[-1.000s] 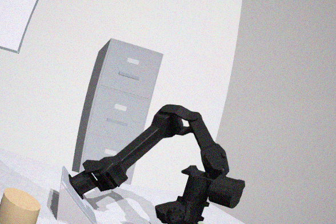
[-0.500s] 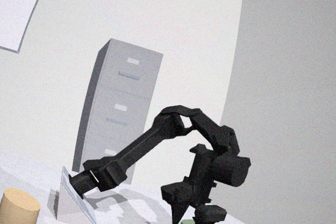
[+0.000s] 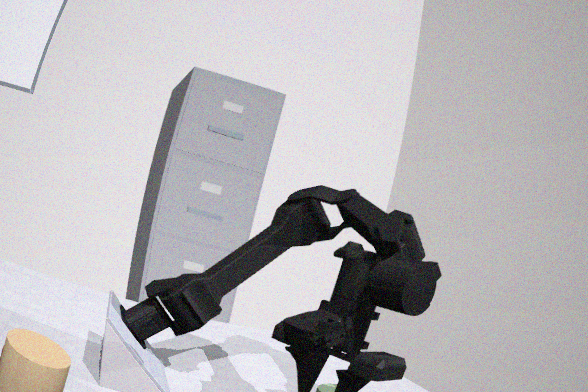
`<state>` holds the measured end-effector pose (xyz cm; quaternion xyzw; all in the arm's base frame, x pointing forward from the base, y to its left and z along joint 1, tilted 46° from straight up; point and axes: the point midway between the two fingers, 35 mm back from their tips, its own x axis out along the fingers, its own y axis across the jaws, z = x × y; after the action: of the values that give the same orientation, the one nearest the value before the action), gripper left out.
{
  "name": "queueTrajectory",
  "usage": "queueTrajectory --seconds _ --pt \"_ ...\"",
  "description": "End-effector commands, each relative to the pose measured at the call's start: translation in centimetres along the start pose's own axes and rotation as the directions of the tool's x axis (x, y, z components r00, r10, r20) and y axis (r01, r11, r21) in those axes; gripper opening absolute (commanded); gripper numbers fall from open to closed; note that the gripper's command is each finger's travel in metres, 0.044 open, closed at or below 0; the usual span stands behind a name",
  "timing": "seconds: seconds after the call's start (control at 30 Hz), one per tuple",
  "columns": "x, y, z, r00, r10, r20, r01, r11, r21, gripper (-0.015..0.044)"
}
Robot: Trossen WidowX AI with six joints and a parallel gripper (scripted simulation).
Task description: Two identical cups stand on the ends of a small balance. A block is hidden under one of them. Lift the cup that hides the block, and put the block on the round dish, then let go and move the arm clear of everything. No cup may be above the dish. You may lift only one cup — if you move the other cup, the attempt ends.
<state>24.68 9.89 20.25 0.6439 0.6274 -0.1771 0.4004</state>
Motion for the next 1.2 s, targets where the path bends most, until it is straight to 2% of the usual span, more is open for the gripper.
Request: queueTrajectory --seconds 0.0,0.27,0.53,0.87,1.17 --pt "0.1 0.2 0.6 1.0 -0.008 0.002 0.008 0.993 -0.116 0.026" --pt "0.3 0.5 1.7 1.0 -0.015 -0.001 0.013 0.923 -0.384 0.026" --pt "0.5 0.8 2.8 1.0 -0.021 -0.006 0.013 0.782 -0.623 0.026" --pt "0.6 1.1 4.2 1.0 -0.028 -0.014 0.003 0.524 -0.852 0.026" --pt "0.8 1.3 5.4 0.999 -0.033 -0.022 -0.014 0.237 -0.971 0.026"
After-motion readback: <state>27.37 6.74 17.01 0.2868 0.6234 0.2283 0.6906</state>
